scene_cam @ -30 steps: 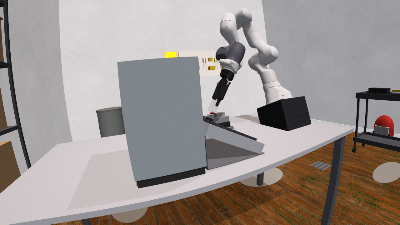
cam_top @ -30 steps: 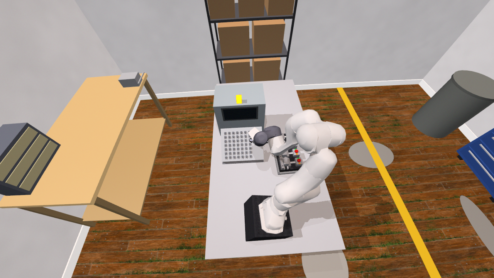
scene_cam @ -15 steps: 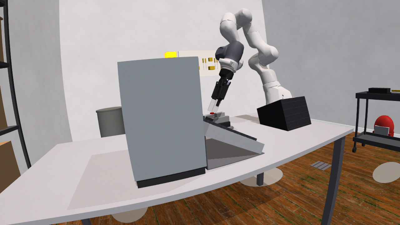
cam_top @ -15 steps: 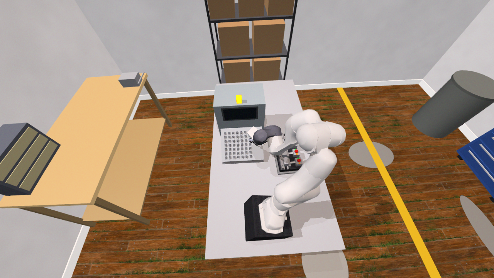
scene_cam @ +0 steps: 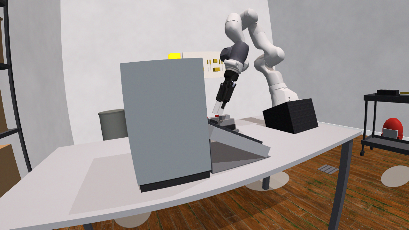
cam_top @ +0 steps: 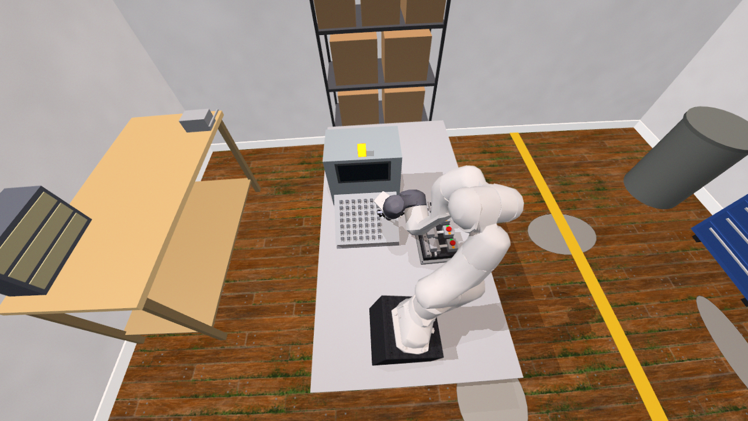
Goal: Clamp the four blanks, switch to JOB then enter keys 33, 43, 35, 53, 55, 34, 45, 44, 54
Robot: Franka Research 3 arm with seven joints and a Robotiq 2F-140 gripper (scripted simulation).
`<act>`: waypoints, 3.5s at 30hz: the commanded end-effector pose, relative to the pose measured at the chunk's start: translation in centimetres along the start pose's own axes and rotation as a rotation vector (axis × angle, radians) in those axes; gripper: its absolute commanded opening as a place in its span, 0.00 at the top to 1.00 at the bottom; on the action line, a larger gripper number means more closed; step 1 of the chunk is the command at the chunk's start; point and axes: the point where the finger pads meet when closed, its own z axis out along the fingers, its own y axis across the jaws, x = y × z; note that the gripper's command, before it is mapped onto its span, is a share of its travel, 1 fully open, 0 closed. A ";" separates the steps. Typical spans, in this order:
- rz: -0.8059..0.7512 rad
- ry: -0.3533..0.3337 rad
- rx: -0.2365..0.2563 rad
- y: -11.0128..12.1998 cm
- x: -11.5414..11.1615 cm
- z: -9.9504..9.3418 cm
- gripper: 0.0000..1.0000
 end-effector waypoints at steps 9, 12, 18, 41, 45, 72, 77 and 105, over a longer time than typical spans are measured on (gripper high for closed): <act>-0.021 -0.001 0.002 -0.2 0.1 0.0 0.67; -0.021 -0.001 0.002 -0.2 0.1 0.2 0.67; -0.021 -0.001 0.002 -0.2 0.1 0.5 0.67; -0.021 -0.001 0.002 -0.2 0.1 2.6 0.67; -0.021 -0.001 0.002 -0.2 0.1 2.8 0.67; -0.021 -0.001 0.002 -0.2 0.1 2.8 0.67; -0.021 -0.001 0.002 -0.2 0.1 2.8 0.67; -0.021 -0.001 0.002 -0.2 0.1 3.4 0.67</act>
